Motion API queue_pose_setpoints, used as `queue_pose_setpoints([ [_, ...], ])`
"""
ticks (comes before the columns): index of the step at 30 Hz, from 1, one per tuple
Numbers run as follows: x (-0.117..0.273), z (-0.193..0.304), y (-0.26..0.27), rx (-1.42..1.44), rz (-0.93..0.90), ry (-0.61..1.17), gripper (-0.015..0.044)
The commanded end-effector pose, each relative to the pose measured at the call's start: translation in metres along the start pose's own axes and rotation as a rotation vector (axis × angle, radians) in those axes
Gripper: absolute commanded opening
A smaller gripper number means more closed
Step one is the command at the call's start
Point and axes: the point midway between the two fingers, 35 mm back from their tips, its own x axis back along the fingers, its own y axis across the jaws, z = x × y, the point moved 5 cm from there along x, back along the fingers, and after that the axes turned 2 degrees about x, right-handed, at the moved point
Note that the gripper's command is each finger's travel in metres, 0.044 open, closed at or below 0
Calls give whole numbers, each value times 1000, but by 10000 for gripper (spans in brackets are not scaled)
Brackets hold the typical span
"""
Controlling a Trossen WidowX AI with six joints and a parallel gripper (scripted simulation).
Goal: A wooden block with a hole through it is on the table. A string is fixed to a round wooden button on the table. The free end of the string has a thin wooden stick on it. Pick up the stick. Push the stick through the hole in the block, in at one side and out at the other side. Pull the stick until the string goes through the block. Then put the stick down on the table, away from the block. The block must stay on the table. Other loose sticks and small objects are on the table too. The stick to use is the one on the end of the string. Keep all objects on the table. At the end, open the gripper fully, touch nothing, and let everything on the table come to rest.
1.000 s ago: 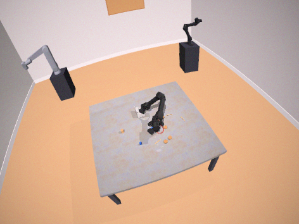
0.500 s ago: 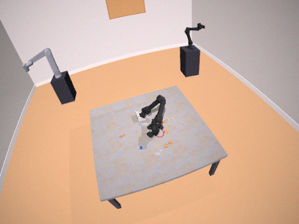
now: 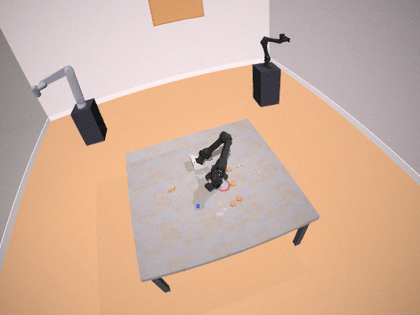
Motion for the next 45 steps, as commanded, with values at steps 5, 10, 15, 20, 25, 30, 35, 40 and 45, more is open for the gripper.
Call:
queue_pose_setpoints([
  [5,10,2,1,0,-2,-1,122],
  [10,77,2,0,0,-3,-3,122],
  [15,75,2,2,-5,-9,10,122],
  [20,76,-4,2,328,-10,5,122],
  [25,76,-13,2,805,-10,-2,122],
  [30,75,-22,2,1282,-7,-9,122],
  [35,75,-30,1,1760,-1,-15,122],
  [40,75,-37,1,2078,6,-17,122],
  [45,74,-42,0,2375,12,-18,122],
])
